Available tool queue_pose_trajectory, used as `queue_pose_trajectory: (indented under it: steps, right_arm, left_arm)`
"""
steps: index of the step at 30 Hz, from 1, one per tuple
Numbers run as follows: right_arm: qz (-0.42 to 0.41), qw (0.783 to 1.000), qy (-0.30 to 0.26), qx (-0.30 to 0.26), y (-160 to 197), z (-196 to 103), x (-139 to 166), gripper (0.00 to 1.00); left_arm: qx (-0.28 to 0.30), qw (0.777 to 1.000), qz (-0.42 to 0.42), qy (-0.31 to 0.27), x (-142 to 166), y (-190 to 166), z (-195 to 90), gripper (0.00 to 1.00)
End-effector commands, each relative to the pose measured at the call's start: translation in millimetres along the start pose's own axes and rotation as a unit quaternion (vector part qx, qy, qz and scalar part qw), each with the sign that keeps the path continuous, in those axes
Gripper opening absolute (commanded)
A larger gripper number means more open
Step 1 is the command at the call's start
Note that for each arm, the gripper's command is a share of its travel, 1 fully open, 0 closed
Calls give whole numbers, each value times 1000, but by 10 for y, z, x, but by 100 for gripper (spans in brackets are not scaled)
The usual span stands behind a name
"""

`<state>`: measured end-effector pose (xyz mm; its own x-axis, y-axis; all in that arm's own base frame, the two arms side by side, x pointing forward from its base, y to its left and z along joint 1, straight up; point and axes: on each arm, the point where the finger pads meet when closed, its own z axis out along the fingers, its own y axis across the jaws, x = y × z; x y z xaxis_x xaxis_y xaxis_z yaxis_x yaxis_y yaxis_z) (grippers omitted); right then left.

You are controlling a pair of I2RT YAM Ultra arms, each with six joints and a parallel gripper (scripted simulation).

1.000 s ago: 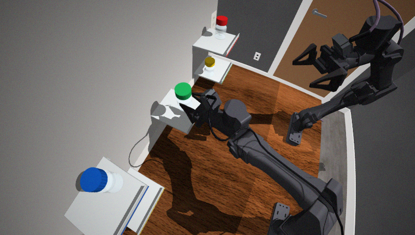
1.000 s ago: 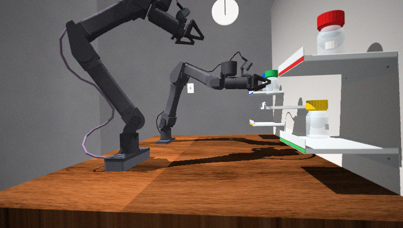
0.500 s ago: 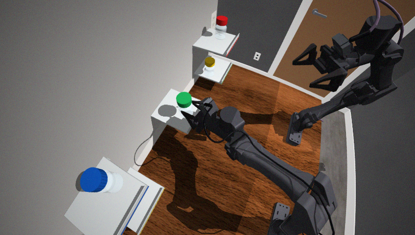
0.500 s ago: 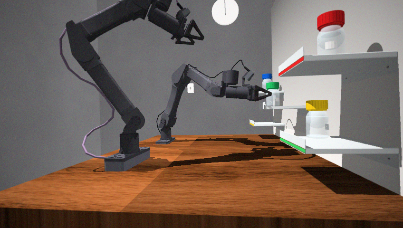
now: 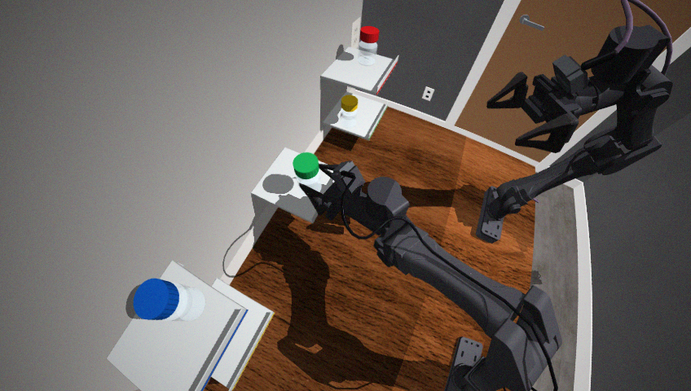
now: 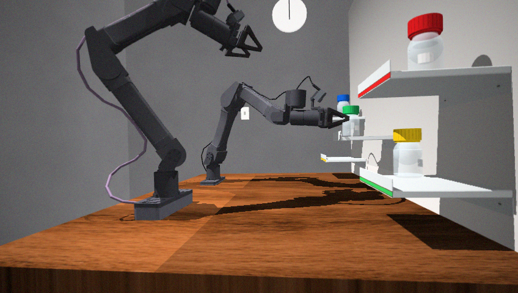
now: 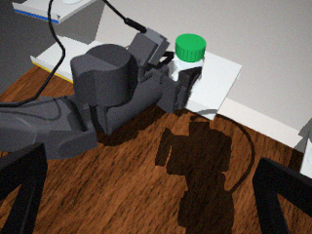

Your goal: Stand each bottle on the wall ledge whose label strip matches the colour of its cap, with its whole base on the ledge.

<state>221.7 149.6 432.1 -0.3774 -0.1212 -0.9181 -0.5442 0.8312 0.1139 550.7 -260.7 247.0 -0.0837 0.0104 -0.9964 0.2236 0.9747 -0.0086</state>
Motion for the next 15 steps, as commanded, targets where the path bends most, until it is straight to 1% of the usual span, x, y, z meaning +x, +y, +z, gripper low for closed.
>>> queue_pose_trajectory:
  steps: [1,2,7,15]
  right_arm:
    - [1,1000,8,-3,5,13,18,100]
    - [1,1000,8,-3,5,13,18,100]
    - [1,1000,8,-3,5,13,18,100]
    - [1,1000,8,-3,5,13,18,100]
  left_arm:
    - [1,1000,-5,-23,-171,-28,-27,85]
    - [1,1000,-5,-23,-171,-28,-27,89]
    - [7,999,-8,-32,-226,-38,-134,89]
    - [3,999,-12,-32,-221,-18,-274,89]
